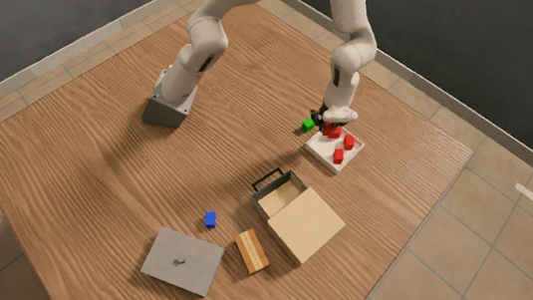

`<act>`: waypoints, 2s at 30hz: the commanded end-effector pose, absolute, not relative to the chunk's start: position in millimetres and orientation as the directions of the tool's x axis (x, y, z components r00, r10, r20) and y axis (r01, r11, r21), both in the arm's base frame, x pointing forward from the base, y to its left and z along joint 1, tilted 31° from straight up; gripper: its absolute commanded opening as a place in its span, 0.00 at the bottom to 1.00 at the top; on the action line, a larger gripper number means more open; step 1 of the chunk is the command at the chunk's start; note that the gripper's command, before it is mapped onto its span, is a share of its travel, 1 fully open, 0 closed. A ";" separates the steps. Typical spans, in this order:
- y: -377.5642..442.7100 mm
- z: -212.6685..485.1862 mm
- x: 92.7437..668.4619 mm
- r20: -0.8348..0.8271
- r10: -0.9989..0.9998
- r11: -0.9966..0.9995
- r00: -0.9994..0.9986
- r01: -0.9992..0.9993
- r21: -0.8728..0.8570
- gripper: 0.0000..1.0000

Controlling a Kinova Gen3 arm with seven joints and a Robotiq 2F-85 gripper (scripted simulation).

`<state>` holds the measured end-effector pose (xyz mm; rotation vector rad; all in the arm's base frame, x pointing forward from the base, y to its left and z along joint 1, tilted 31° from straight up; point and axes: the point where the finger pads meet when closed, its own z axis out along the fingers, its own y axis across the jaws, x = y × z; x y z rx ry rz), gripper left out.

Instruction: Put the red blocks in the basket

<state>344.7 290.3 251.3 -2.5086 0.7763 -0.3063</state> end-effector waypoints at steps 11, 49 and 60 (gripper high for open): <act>294.5 217.9 362.2 0.075 -0.586 -0.719 0.807 -0.475 -0.508 0.10; 310.7 185.4 378.2 0.077 -0.586 -0.718 0.807 -0.473 -0.511 0.10; 310.7 185.3 378.3 0.077 -0.586 -0.718 0.807 -0.473 -0.511 0.10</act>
